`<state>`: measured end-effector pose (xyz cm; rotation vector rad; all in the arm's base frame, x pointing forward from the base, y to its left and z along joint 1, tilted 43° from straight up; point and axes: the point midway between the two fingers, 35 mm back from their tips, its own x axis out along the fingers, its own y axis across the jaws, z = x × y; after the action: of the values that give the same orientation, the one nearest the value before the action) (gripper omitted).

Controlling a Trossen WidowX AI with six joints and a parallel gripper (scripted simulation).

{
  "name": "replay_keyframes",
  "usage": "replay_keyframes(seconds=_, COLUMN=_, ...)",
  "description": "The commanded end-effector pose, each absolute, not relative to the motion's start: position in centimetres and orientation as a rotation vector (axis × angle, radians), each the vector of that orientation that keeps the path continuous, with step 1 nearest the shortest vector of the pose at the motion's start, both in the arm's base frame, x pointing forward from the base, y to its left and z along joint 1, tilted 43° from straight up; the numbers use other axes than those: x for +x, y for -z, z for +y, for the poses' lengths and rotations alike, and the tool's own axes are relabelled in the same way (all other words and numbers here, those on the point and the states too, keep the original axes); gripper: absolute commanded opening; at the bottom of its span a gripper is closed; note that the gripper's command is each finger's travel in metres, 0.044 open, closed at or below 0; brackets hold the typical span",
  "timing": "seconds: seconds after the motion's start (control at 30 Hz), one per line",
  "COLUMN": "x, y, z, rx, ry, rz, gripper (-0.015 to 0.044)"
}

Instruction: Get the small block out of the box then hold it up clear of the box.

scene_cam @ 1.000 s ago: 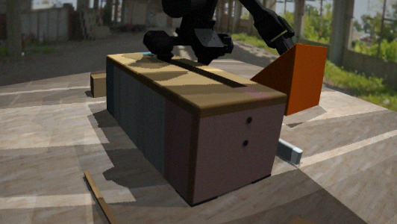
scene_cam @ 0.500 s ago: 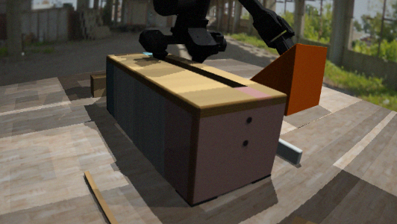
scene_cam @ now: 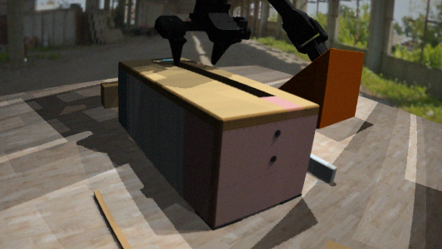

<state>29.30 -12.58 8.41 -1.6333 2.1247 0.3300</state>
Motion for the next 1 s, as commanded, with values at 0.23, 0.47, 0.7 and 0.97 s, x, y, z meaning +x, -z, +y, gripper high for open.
replay_keyframes(seconds=0.23, x=29.6, y=-10.1, z=-10.9, rx=-1.646, ry=-0.337, rz=2.112, gripper=0.0374)
replay_keyframes(seconds=0.47, x=28.0, y=-11.5, z=-11.4, rx=-1.893, ry=-0.807, rz=1.975, gripper=0.0285)
replay_keyframes(seconds=0.7, x=26.2, y=-12.8, z=-11.8, rx=-2.235, ry=-1.269, rz=1.723, gripper=0.0285)
replay_keyframes(seconds=0.97, x=24.8, y=-13.8, z=-12.0, rx=-2.564, ry=-1.544, rz=1.468, gripper=0.0285)
